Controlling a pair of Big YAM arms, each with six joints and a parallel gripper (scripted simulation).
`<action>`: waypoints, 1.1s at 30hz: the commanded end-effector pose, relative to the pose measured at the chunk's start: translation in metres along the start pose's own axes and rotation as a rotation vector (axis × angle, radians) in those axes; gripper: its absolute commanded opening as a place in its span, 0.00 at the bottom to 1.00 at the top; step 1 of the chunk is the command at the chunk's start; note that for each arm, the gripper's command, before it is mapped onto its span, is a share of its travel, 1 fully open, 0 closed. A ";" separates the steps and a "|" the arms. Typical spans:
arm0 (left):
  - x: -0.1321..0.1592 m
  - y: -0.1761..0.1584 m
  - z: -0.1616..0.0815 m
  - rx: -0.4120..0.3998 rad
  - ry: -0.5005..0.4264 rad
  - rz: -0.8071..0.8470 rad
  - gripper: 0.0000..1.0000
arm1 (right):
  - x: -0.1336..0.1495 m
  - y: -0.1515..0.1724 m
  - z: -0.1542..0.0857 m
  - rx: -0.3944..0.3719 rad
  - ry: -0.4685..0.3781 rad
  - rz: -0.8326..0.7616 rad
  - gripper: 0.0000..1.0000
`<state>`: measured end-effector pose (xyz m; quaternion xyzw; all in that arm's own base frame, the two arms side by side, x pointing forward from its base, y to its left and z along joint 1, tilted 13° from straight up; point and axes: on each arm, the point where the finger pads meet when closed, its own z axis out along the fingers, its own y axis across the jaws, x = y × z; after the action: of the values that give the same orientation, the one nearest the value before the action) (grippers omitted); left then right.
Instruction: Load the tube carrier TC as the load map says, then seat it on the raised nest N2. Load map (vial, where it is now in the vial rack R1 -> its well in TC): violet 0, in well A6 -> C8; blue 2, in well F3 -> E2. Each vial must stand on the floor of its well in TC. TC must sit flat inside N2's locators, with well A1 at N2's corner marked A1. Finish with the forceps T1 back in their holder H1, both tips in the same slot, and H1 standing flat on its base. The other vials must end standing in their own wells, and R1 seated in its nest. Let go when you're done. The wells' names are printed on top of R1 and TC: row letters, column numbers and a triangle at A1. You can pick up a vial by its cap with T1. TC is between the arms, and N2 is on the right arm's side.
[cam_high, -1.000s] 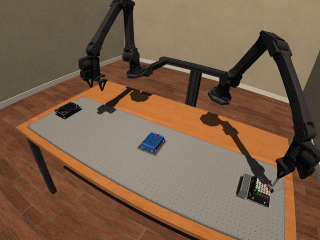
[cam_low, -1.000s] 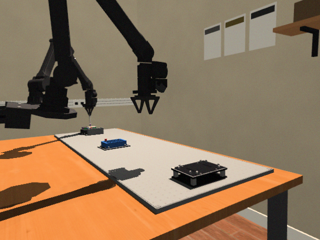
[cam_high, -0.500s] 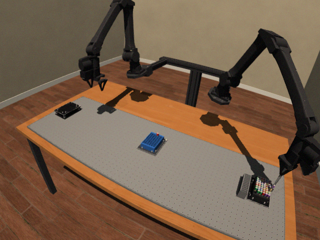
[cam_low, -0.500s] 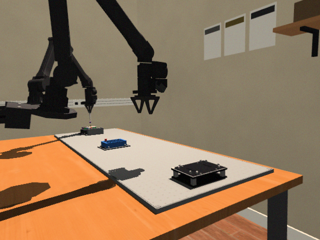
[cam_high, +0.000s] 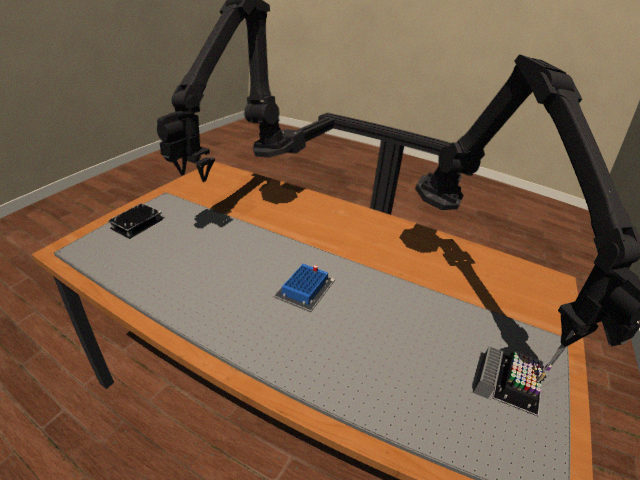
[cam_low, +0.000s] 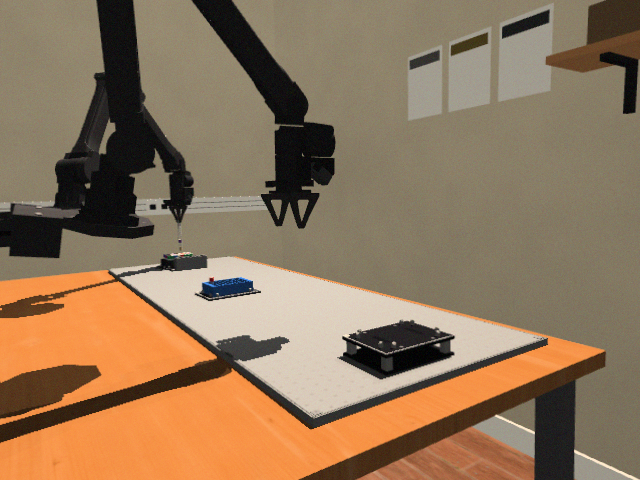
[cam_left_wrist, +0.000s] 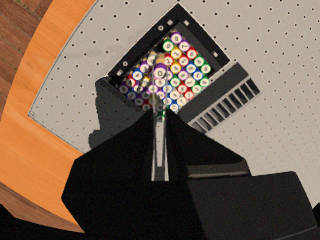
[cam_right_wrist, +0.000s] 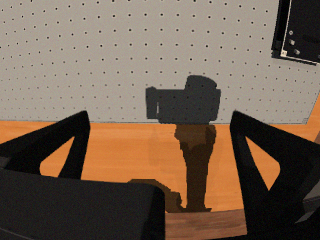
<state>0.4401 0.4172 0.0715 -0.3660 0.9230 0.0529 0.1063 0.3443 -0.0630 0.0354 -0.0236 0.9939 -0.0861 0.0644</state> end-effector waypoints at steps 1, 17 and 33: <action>-0.006 -0.003 -0.010 0.004 -0.006 0.002 0.09 | -0.033 -0.010 -0.019 0.015 -0.078 0.031 1.00; -0.001 -0.014 -0.014 0.000 -0.042 -0.063 0.09 | -0.033 -0.010 -0.019 0.015 -0.078 0.031 1.00; 0.017 -0.031 -0.010 -0.003 -0.046 -0.063 0.09 | -0.033 -0.010 -0.019 0.015 -0.078 0.031 1.00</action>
<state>0.4420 0.3857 0.0683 -0.3916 0.9116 0.0543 0.1130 0.3443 -0.0630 0.0354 -0.0236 0.9939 -0.0861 0.0644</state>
